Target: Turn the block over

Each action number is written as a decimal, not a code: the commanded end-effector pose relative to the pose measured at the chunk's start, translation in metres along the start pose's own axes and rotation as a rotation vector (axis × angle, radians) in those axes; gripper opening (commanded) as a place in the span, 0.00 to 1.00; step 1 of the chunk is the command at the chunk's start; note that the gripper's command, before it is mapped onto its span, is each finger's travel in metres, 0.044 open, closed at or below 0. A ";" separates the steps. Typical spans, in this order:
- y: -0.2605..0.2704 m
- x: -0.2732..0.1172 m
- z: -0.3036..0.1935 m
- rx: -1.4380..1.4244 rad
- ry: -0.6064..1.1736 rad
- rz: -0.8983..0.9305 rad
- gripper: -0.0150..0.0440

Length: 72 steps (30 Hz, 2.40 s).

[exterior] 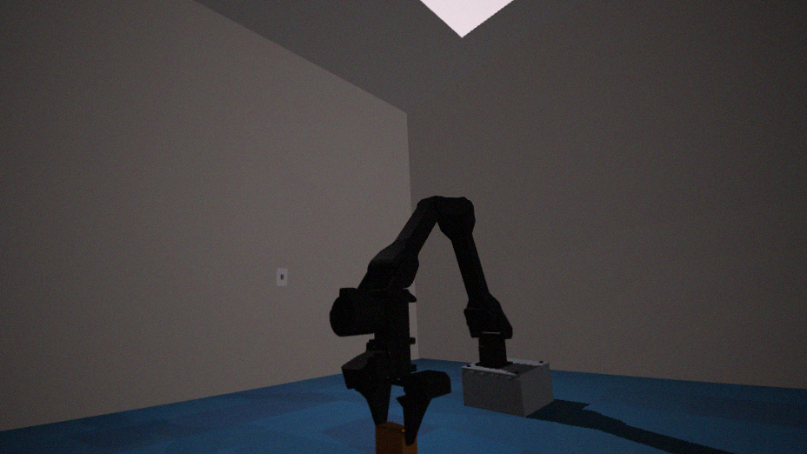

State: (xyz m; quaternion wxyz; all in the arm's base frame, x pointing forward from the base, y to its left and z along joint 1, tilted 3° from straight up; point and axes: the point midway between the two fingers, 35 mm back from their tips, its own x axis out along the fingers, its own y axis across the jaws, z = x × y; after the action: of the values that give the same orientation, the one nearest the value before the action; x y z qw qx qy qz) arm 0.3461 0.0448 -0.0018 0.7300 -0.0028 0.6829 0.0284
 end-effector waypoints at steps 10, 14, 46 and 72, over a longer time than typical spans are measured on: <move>0.000 0.001 -0.001 0.001 0.001 0.002 0.50; 0.000 -0.018 0.000 0.001 0.001 0.002 0.32; 0.001 -0.015 0.000 -0.002 -0.365 -0.002 0.25; 0.001 0.001 0.004 -0.002 -0.647 0.001 0.25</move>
State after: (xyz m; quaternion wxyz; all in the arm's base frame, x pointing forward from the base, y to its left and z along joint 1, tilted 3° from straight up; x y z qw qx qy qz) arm 0.3485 0.0462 0.0068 0.9013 0.0061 0.4321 0.0305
